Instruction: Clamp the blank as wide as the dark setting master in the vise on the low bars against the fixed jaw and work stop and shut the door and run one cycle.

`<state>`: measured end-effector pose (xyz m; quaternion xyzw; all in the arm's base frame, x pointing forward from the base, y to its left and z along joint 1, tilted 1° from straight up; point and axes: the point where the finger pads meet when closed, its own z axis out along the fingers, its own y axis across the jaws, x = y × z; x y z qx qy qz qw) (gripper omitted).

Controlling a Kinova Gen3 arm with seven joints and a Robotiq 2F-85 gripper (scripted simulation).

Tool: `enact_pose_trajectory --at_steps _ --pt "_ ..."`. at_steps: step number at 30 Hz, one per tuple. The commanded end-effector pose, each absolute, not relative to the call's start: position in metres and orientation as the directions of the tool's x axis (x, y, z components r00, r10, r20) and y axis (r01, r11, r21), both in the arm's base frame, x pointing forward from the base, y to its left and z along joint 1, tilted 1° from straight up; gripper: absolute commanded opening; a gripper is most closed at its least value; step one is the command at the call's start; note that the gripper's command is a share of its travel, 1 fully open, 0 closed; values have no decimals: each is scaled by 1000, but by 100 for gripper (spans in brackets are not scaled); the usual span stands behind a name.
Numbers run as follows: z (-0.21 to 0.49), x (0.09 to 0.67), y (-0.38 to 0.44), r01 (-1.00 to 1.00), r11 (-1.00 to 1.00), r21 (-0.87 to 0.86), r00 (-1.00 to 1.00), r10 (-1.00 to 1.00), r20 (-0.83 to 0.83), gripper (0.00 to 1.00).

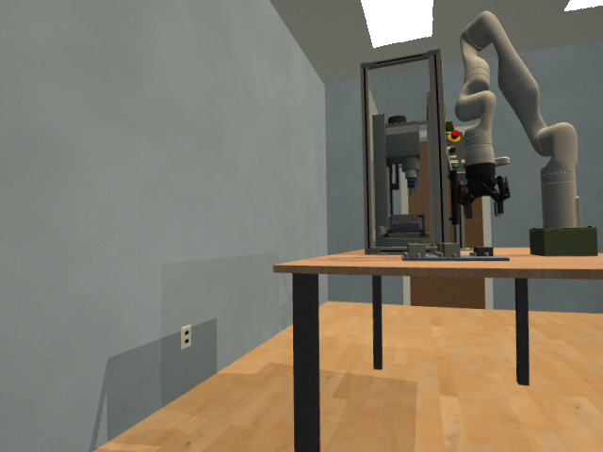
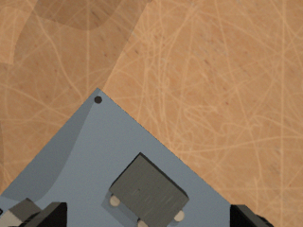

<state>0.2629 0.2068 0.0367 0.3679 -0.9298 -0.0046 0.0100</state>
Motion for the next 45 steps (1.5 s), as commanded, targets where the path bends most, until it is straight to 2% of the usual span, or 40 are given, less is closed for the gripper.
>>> enact_pose_trajectory --at_steps 1,10,15,27,32,45 --pt "39 265 214 -657 754 10 -754 -657 -2 100" --pt "39 265 214 -657 754 10 -754 -657 -2 100" --pt "39 266 214 -546 838 9 -838 -546 -8 100" --pt "39 266 214 -546 838 9 -838 -546 -8 100" --pt "38 264 211 -344 939 11 -939 -344 -4 100" --pt "38 265 211 -304 953 10 -953 -304 -1 100"
